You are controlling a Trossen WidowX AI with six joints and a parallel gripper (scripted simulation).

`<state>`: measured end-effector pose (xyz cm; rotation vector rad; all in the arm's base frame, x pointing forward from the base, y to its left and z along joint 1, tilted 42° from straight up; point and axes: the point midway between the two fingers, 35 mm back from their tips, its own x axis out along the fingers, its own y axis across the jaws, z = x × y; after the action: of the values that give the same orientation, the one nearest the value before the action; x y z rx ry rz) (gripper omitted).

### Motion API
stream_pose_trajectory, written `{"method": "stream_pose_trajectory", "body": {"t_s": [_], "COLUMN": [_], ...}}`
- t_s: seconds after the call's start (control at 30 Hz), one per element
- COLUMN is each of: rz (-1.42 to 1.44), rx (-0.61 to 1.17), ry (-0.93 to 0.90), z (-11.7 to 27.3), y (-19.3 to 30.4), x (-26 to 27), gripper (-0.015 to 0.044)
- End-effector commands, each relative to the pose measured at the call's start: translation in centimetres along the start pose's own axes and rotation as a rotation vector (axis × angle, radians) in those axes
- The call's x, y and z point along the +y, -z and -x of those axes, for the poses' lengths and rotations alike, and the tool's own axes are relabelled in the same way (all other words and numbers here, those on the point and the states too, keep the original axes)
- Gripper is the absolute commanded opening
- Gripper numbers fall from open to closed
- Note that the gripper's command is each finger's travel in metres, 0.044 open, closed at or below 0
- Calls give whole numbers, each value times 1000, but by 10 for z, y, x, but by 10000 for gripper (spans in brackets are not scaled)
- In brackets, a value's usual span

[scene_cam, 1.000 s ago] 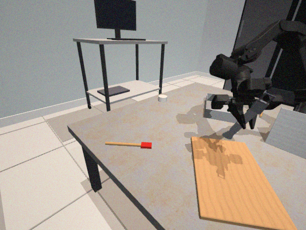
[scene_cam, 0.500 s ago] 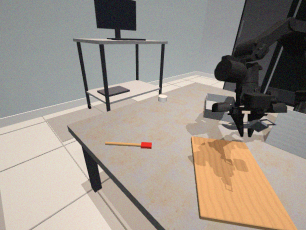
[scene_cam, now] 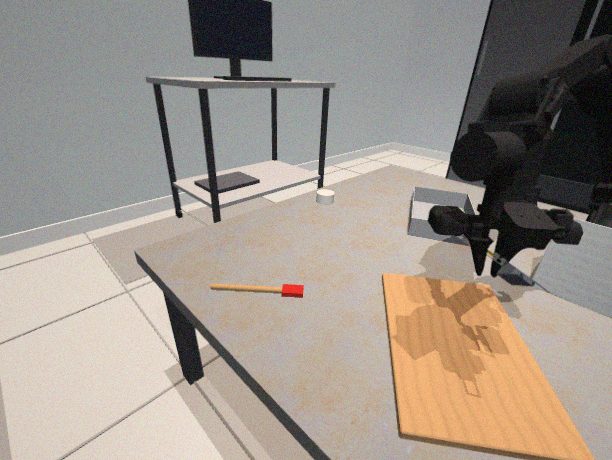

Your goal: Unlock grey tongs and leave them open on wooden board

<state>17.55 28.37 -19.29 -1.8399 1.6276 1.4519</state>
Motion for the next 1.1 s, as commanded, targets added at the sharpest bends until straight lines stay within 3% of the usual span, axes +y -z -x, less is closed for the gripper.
{"method": "stream_pose_trajectory", "body": {"t_s": [0.0, 1.07], "rz": [6, 7], "rx": [85, 101], "ry": [28, 34], "z": [0, -35], "y": [0, 2], "x": [-1, -5], "gripper": [-150, -150]}}
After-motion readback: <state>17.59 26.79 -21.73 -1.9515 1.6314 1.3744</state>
